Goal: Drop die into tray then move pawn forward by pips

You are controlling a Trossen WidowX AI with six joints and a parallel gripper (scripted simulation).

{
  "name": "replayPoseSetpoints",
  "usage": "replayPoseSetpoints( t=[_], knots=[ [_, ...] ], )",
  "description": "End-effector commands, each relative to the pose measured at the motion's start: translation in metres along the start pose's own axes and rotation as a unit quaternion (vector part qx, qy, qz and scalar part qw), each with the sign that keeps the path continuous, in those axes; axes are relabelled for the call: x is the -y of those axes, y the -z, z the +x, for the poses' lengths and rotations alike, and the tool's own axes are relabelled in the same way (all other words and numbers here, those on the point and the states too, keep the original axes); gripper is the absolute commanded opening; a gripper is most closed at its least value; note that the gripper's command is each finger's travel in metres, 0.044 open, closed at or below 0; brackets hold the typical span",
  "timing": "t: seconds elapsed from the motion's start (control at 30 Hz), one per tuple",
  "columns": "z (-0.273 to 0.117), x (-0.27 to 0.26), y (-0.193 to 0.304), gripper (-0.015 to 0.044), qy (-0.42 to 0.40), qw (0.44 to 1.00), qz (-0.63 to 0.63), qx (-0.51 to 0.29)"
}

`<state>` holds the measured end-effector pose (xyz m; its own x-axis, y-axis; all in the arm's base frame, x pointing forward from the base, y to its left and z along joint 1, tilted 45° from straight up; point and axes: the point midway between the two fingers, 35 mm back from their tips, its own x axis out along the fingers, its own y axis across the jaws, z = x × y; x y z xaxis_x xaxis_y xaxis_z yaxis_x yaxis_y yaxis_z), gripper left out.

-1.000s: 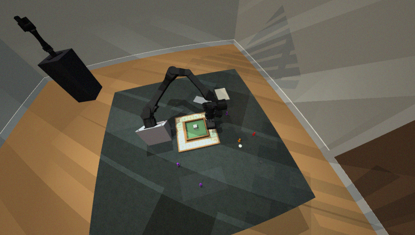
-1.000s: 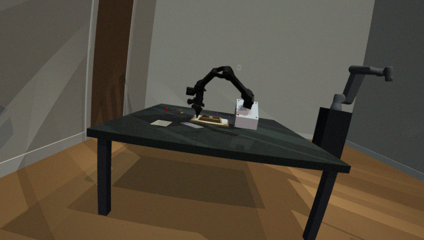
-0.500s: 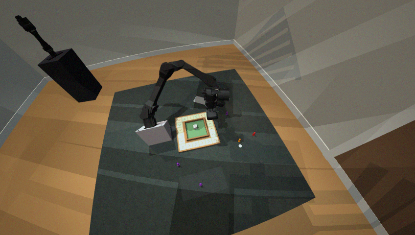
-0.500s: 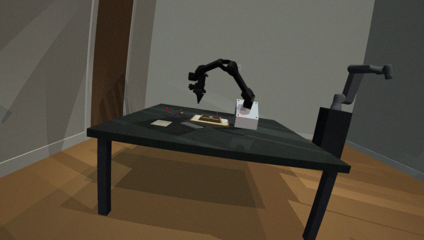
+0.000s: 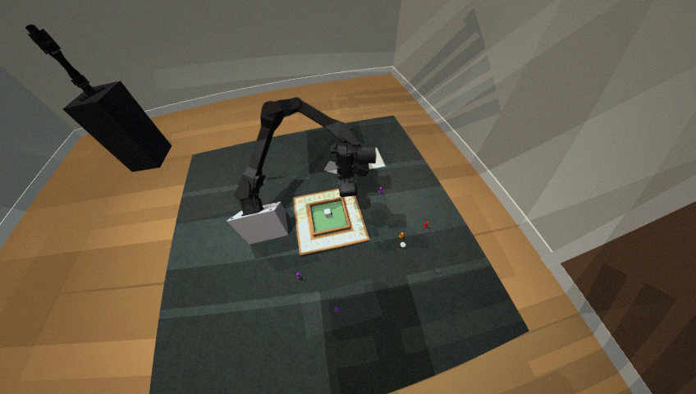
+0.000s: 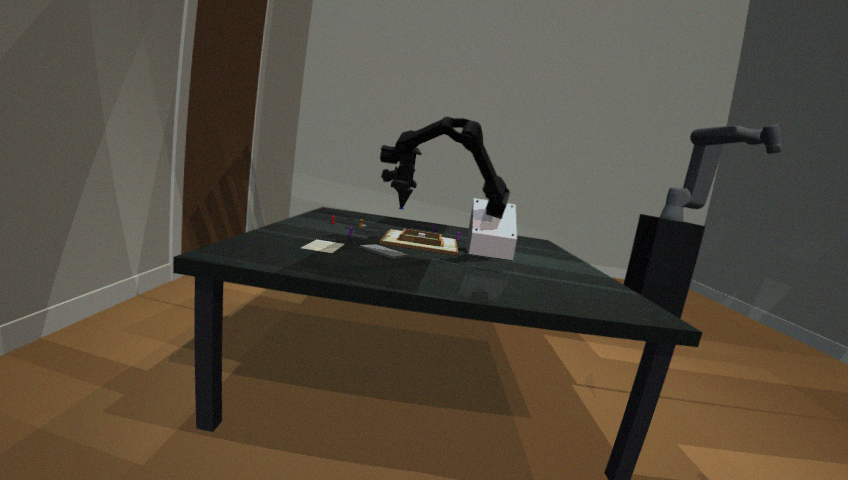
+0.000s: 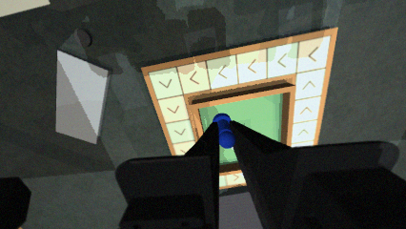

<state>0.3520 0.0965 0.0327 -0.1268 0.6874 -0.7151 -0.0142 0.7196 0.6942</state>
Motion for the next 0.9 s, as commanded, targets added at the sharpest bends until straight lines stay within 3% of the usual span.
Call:
replayPoseSetpoints(
  t=[0.0, 0.87],
  knots=[
    [0.003, -0.010, 0.011, 0.0000, 0.001, 1.000, 0.000, 0.004],
    [0.041, -0.050, 0.100, 0.0000, 0.000, 1.000, 0.001, 0.003]
  ],
)
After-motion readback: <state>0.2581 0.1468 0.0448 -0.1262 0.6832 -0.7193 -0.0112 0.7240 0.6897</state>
